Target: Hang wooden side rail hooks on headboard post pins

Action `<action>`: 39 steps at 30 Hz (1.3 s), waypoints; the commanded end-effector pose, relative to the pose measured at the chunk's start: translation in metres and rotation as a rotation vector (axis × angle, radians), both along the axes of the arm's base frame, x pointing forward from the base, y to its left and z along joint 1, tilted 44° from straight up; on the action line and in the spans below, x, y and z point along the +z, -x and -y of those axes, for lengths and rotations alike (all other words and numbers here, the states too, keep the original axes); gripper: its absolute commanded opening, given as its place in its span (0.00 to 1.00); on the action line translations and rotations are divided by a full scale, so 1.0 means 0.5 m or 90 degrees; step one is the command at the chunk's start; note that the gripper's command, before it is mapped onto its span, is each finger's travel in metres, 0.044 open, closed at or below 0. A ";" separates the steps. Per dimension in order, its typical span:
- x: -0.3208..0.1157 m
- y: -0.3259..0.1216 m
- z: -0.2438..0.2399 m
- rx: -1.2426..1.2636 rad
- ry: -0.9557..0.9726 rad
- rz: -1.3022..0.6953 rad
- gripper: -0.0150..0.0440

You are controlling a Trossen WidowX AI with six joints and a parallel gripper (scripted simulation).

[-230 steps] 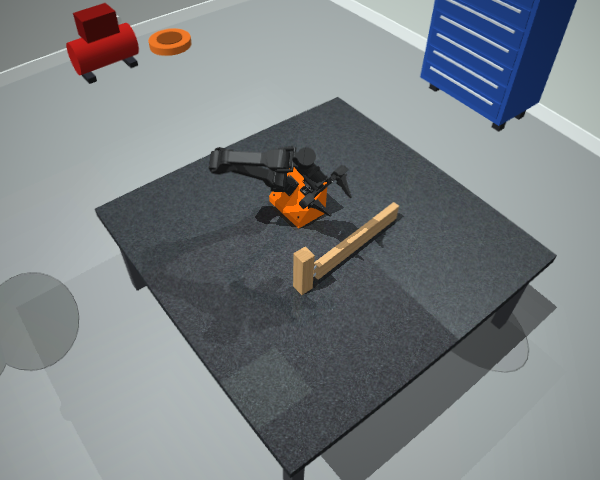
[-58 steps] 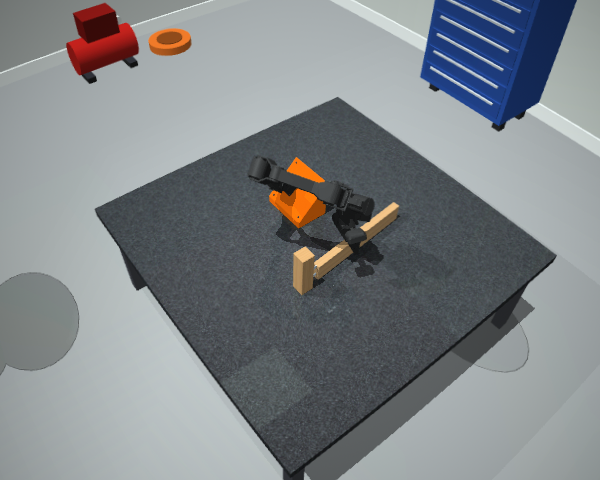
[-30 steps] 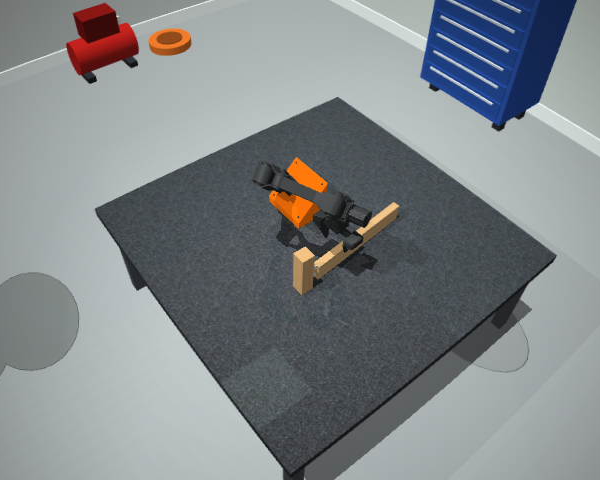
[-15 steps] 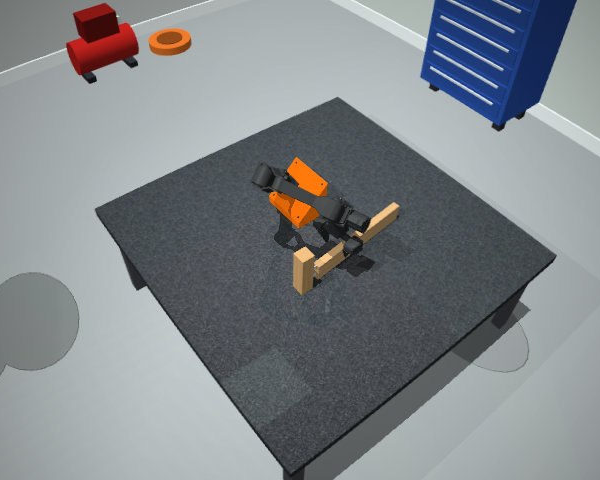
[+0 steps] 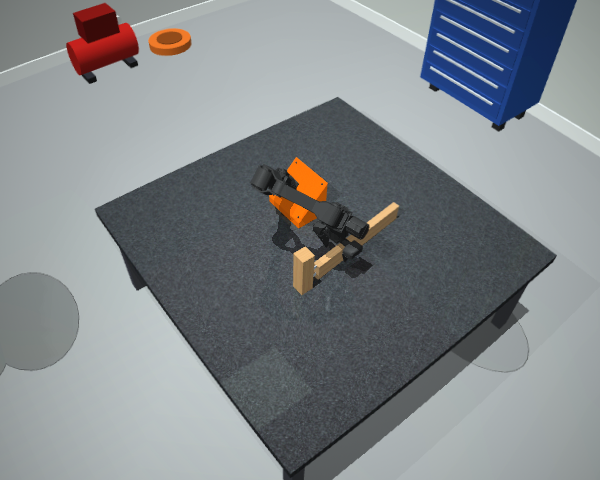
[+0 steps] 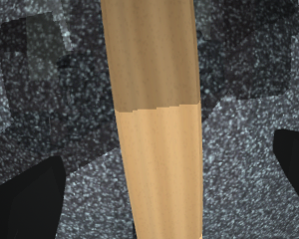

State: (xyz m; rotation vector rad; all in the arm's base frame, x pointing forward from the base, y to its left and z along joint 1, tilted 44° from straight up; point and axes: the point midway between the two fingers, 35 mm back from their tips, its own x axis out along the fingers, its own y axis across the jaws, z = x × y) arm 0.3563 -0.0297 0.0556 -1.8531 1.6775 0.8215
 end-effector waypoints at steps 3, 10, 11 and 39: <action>-0.021 0.005 0.017 0.000 0.004 -0.009 1.00; -0.036 0.005 0.033 0.000 0.005 -0.009 1.00; -0.038 0.005 0.035 0.000 0.005 -0.009 1.00; -0.057 0.006 0.054 0.000 0.006 -0.009 0.43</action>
